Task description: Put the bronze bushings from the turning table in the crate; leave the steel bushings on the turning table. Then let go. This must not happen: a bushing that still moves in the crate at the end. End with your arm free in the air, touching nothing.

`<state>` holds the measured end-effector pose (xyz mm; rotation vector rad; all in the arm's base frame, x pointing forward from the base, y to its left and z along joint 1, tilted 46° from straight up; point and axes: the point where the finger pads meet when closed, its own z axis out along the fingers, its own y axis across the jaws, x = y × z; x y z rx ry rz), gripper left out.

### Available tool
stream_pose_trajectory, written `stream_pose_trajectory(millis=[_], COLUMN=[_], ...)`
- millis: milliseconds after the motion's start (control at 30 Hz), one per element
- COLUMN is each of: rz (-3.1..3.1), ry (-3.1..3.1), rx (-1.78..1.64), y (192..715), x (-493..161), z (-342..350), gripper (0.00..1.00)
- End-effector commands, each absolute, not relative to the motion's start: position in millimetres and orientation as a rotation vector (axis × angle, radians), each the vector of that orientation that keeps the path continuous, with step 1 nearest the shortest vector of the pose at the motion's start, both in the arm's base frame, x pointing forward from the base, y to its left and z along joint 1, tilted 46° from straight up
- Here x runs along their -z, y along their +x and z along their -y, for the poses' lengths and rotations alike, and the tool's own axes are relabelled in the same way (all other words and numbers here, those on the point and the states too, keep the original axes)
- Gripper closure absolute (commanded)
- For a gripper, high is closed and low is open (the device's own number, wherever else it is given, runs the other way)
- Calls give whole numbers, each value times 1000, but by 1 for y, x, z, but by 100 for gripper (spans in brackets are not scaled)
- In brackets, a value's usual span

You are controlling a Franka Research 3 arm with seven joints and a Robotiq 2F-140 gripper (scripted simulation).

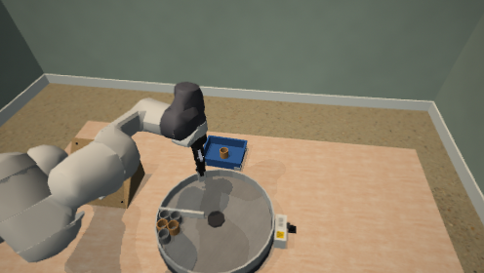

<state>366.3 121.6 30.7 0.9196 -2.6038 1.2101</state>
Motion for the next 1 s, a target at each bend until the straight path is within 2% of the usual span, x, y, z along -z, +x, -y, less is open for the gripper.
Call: stream_pose_trajectory(millis=[0, 967], rz=[2526, 2418], ry=[1080, 1219], rx=[-1122, -1090], y=[361, 350], x=[-51, -147], z=[-106, -8], gripper=[90, 90])
